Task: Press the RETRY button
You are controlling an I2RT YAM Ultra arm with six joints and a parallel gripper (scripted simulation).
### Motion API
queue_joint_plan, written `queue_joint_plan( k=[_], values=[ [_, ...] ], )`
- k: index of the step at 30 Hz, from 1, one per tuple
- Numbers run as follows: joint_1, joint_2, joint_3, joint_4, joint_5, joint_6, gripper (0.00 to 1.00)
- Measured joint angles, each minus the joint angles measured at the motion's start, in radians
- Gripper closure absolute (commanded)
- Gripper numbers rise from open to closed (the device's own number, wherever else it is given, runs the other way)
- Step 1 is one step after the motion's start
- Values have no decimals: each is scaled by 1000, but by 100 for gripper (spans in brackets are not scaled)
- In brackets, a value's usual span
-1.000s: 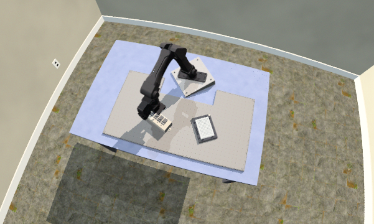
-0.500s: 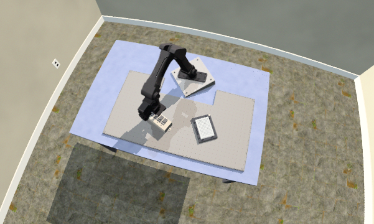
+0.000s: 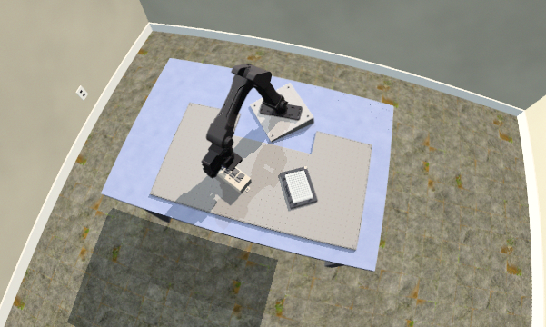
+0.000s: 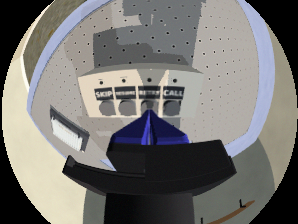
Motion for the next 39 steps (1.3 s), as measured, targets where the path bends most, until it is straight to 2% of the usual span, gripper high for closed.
queue_joint_plan(
  k=[39],
  values=[
    [-3, 7, -18, 35, -1, -3, 100]
  ],
)
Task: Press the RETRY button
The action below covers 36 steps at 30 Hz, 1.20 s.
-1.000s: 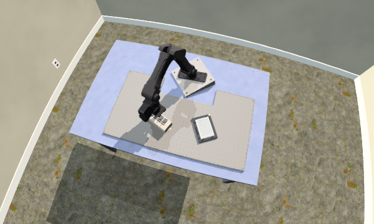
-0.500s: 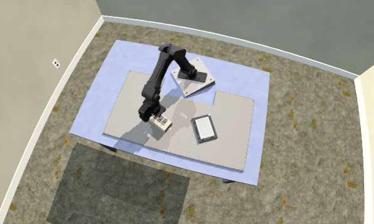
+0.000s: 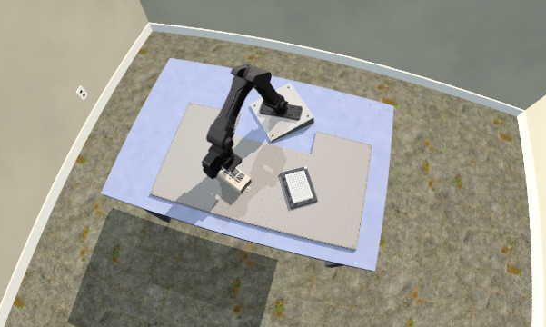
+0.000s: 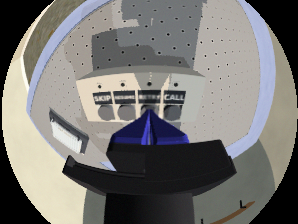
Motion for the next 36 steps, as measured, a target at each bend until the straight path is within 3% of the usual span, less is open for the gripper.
queue_joint_plan(
  k=[36],
  values=[
    [-2, -1, -18, 24, -2, -3, 100]
  ],
)
